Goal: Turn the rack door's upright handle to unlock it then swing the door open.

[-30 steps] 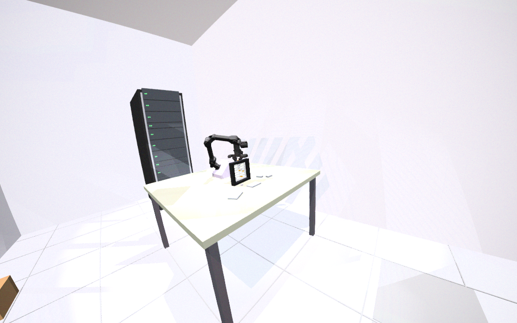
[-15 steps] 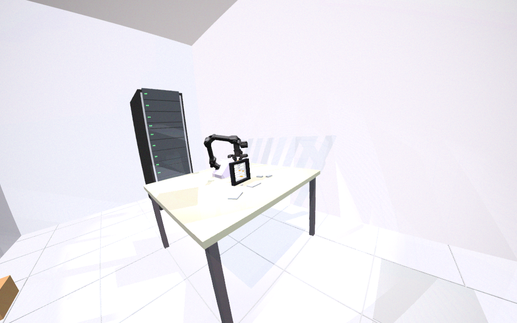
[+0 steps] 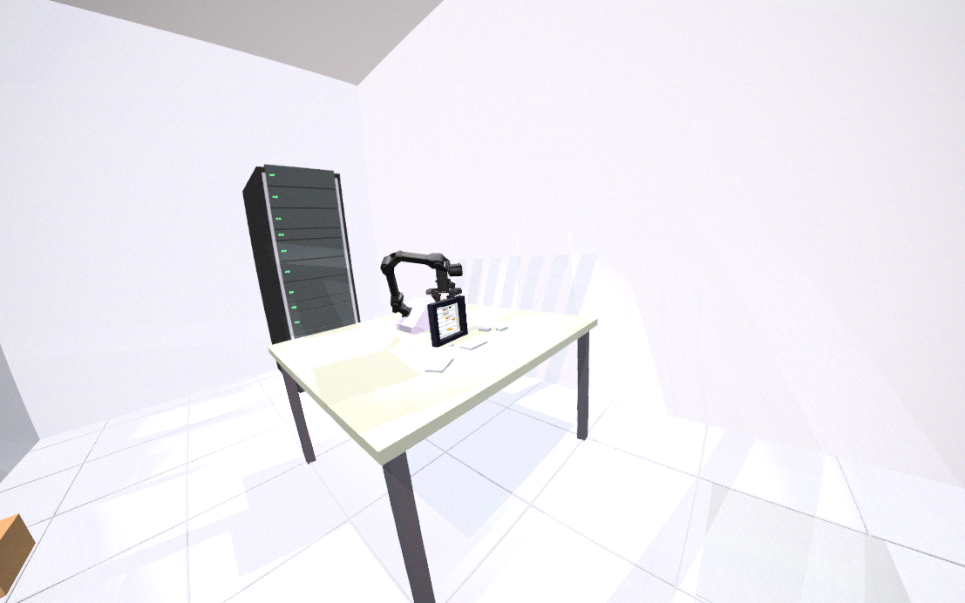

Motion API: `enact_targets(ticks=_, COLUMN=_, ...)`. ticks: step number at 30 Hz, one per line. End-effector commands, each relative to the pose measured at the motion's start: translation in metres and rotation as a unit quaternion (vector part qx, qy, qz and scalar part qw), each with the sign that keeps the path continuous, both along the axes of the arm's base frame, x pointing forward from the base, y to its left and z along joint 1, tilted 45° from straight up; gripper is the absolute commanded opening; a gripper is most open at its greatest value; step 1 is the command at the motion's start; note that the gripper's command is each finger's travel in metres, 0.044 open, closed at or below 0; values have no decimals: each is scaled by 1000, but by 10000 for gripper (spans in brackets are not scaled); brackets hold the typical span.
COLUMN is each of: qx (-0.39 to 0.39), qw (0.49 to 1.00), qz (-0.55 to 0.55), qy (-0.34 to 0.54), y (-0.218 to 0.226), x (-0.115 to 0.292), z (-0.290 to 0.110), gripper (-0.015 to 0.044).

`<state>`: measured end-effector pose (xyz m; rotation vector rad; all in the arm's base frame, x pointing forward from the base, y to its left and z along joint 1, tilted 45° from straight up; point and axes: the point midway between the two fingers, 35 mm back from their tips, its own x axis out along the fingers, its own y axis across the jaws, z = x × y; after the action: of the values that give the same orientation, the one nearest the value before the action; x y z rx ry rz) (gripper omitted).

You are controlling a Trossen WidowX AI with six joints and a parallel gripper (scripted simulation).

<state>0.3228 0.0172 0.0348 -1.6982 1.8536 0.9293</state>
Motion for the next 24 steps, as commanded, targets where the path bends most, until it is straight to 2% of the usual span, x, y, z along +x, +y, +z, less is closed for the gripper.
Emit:
enact_targets(ticks=1, qx=-16, qw=994, qz=-76, qy=-72, y=0, x=0, z=0, gripper=289)
enact_targets(ticks=12, qx=-50, qw=929, qz=-267, qy=-251, y=0, x=0, z=0, gripper=289)
enact_targets(ticks=24, qx=-84, qw=780, qz=-452, qy=-424, y=0, x=0, z=0, gripper=289)
